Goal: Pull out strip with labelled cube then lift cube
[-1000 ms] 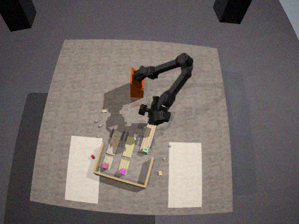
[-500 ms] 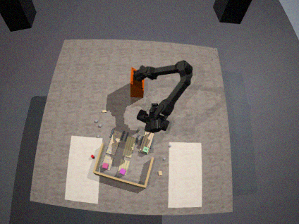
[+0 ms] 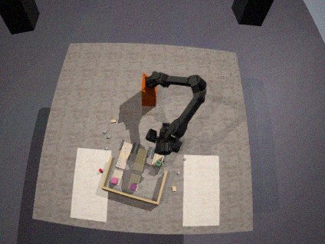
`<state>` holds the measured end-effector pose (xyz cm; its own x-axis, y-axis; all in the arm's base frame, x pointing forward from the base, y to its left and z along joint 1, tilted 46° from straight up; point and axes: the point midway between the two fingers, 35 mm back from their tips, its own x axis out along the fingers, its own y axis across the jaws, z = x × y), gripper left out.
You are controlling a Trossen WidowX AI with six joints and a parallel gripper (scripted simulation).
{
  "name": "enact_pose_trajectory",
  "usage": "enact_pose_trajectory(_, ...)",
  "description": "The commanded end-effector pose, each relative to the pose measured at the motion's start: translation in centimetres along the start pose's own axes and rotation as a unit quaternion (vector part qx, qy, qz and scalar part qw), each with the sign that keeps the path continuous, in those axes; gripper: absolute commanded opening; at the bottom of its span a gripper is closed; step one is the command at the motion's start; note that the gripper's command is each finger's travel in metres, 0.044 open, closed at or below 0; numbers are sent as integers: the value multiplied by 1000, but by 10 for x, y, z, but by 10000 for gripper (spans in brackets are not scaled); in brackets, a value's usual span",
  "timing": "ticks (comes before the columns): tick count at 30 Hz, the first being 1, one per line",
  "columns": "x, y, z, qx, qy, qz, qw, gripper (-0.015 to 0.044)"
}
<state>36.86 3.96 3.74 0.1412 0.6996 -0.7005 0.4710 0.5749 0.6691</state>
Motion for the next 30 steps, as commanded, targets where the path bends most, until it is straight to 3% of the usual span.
enact_pose_trajectory(1, -1, 3, 15, -2, 2, 1, 1000, 440)
enact_pose_trajectory(21, -9, 18, 92, -4, 0, 1, 1000, 440)
enact_pose_trajectory(28, 0, 18, 93, -4, 0, 1, 1000, 256)
enact_pose_trajectory(30, 3, 18, 93, -4, 0, 1, 1000, 250)
